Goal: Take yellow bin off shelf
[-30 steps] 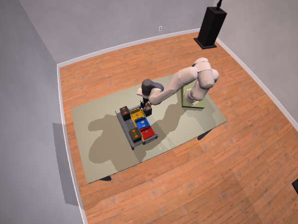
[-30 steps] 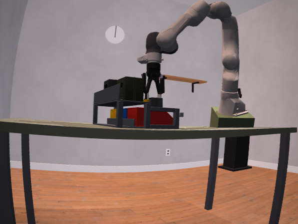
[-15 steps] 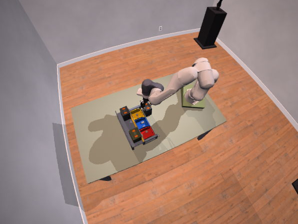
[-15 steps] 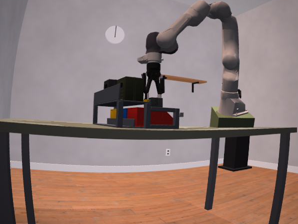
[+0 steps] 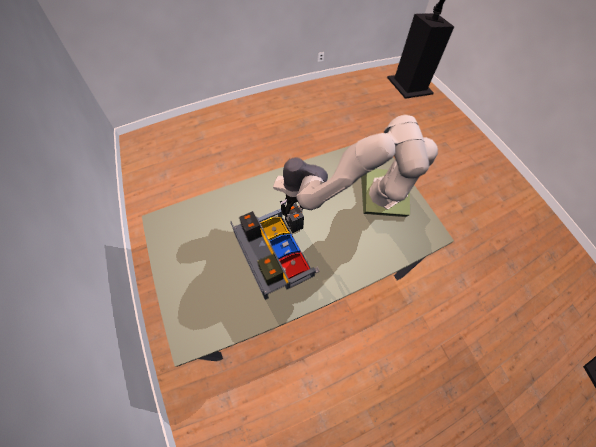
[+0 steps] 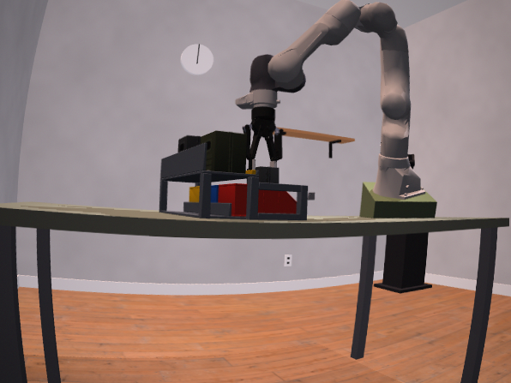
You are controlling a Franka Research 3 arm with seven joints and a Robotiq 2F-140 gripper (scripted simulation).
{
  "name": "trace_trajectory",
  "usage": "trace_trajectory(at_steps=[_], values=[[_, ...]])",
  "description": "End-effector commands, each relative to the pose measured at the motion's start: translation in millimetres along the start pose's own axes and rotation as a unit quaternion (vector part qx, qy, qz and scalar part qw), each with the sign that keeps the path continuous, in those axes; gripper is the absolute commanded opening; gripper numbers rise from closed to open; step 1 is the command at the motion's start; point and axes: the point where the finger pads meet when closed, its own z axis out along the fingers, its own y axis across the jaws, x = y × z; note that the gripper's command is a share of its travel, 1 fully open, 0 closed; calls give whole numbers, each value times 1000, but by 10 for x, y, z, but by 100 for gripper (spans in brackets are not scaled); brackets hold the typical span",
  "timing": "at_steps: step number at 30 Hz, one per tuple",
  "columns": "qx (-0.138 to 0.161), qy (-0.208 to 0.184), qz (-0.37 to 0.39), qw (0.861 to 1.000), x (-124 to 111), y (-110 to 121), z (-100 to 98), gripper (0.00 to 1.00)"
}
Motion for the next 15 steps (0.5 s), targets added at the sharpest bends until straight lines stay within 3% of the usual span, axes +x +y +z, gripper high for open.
trace_trajectory(at_steps=[1, 15], values=[[8, 7, 1, 1000, 29, -72, -68, 0], [8, 7, 1, 1000, 30, -72, -68, 0]])
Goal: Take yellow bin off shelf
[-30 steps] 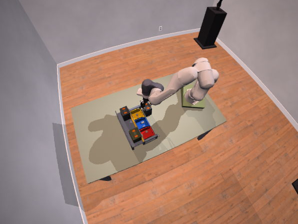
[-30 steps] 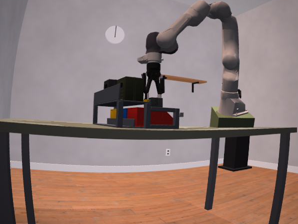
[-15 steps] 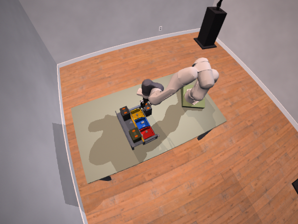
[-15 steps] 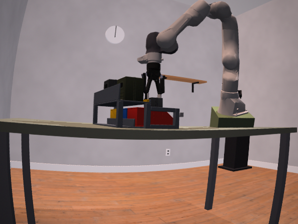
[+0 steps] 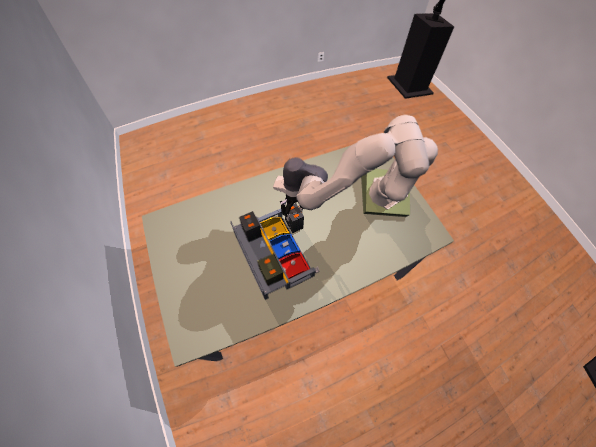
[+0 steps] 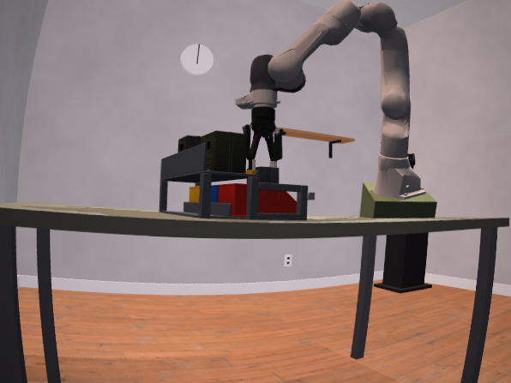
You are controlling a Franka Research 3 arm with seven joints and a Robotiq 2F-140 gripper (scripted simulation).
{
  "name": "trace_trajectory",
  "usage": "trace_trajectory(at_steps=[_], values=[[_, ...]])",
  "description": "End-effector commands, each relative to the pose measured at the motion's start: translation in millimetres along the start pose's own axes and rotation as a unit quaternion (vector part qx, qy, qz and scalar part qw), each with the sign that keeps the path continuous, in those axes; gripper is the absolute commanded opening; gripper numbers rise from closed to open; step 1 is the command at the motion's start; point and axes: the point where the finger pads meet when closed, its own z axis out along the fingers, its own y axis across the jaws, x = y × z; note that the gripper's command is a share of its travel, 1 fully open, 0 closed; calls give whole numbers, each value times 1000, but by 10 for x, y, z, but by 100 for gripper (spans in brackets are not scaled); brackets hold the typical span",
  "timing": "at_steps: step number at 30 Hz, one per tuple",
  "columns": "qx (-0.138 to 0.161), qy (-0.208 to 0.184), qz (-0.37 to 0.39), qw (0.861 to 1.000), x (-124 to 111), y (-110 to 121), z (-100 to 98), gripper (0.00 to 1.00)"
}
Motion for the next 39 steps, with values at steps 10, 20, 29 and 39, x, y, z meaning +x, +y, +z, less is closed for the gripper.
trace_trajectory(at_steps=[10, 20, 29, 39], values=[[8, 7, 1, 1000, 30, -72, -69, 0], [8, 7, 1, 1000, 31, -72, -69, 0], [2, 1, 0, 1000, 7, -16, -16, 0], [8, 7, 1, 1000, 31, -72, -69, 0]])
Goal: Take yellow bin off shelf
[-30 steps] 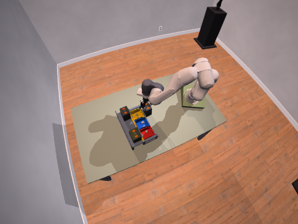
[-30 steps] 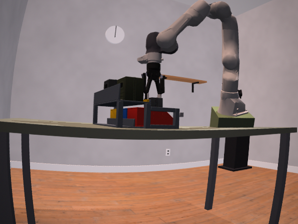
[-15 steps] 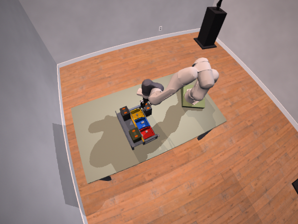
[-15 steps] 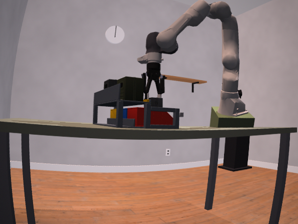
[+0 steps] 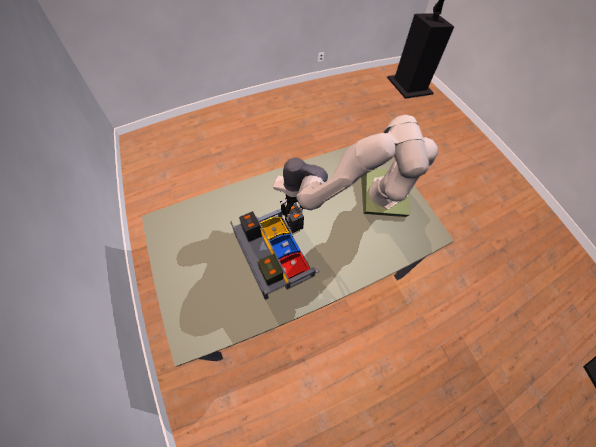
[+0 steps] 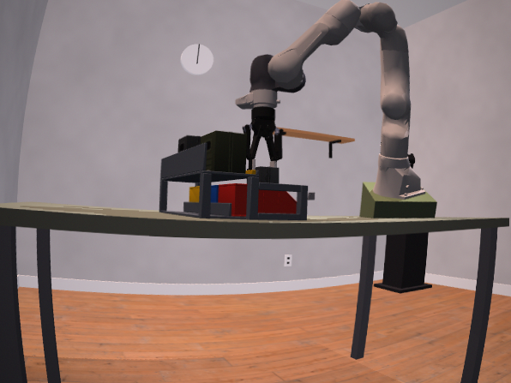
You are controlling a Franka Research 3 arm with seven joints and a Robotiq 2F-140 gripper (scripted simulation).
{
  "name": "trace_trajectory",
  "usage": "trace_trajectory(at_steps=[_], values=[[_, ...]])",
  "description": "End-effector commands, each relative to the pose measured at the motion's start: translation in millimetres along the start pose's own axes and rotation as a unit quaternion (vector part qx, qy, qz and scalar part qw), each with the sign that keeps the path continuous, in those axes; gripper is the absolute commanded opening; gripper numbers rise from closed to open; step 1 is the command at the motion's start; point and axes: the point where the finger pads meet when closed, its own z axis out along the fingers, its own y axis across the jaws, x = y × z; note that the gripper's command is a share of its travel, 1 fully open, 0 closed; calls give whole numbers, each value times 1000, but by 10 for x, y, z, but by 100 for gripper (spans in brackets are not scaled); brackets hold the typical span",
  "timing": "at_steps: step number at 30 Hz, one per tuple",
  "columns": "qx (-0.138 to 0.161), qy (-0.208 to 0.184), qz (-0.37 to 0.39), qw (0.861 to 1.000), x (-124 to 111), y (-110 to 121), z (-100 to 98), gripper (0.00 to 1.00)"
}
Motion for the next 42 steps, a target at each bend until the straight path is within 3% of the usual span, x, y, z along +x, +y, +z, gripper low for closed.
trace_trajectory(at_steps=[1, 42], values=[[8, 7, 1, 1000, 31, -71, -69, 0], [3, 3, 0, 1000, 14, -29, -29, 0]])
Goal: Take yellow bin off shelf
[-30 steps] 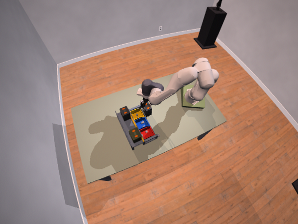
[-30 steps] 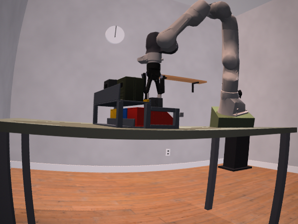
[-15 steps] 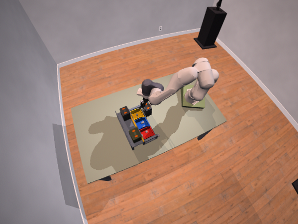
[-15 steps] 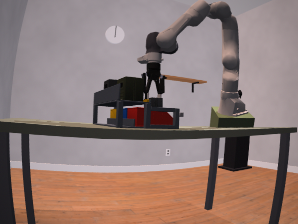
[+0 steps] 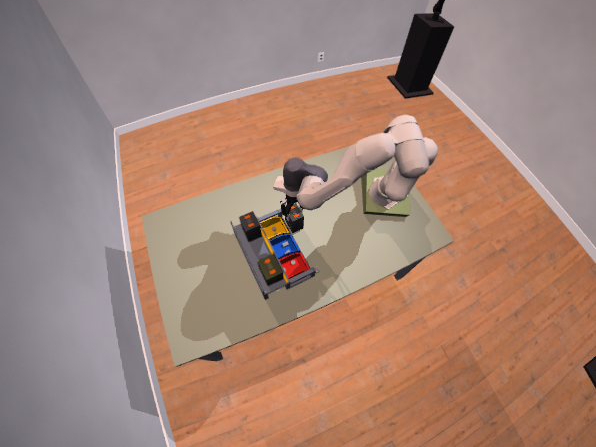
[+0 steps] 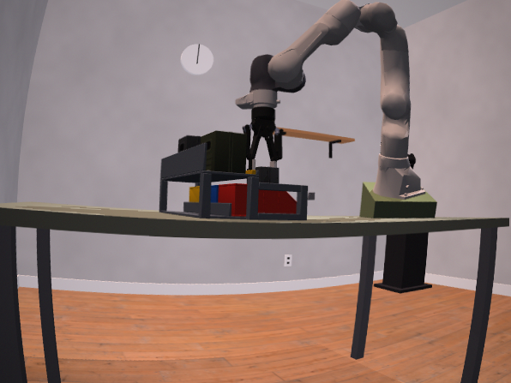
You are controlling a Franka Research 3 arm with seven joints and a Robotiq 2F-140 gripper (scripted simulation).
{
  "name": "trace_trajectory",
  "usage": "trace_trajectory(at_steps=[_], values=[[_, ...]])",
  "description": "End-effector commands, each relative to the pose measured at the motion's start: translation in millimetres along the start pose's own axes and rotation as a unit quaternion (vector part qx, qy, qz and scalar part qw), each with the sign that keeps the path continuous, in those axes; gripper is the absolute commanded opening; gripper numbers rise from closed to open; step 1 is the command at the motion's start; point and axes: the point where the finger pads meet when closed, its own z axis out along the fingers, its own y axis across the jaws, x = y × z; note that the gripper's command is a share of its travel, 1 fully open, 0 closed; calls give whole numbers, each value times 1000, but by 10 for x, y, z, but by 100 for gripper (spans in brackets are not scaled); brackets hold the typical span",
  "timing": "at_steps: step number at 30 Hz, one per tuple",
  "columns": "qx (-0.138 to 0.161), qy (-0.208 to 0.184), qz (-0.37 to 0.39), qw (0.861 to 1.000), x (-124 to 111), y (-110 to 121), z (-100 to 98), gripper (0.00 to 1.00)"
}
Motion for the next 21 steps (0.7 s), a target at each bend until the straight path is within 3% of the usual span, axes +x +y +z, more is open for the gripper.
trace_trajectory(at_steps=[1, 21], values=[[5, 4, 0, 1000, 21, -43, -43, 0], [8, 7, 1, 1000, 35, -70, -71, 0]])
